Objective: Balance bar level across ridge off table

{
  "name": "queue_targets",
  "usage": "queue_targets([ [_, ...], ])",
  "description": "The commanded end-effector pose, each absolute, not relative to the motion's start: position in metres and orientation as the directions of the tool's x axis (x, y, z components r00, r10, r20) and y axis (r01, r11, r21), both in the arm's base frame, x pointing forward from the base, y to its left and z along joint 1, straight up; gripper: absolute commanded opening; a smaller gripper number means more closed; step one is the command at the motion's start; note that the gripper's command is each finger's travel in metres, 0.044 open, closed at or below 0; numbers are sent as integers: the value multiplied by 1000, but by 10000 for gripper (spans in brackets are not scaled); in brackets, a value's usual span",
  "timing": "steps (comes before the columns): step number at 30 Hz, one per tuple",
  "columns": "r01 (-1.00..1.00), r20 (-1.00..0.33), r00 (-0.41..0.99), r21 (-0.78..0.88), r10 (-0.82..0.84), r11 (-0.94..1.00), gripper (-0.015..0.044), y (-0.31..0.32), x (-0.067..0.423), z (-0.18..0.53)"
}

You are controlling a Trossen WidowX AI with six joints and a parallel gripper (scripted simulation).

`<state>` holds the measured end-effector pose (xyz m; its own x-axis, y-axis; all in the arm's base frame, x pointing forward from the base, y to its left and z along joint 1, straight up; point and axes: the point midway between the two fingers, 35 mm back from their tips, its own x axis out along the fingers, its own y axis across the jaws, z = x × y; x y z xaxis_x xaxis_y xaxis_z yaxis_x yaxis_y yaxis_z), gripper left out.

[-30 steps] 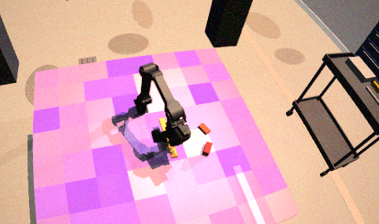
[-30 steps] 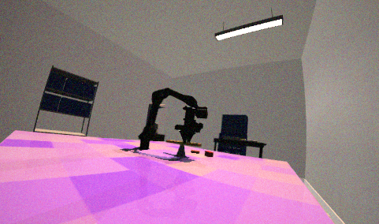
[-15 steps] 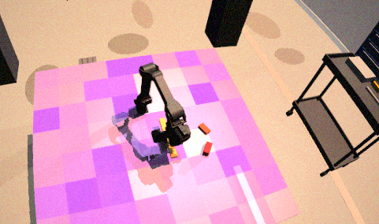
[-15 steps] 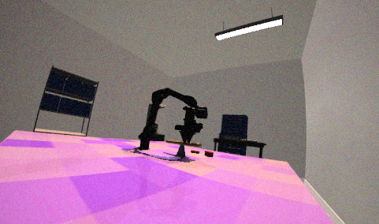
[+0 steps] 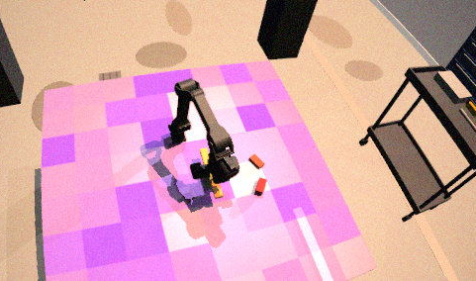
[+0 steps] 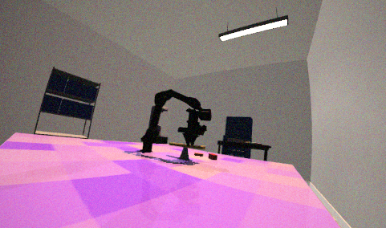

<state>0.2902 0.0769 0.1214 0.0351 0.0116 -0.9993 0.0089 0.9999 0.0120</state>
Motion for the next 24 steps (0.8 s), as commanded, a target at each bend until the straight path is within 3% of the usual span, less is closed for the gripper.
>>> queue_targets([
  [1,11,-999,32,9,8,1000,0,76,289,119],
  [24,11,-999,32,9,8,1000,0,76,290,117],
])
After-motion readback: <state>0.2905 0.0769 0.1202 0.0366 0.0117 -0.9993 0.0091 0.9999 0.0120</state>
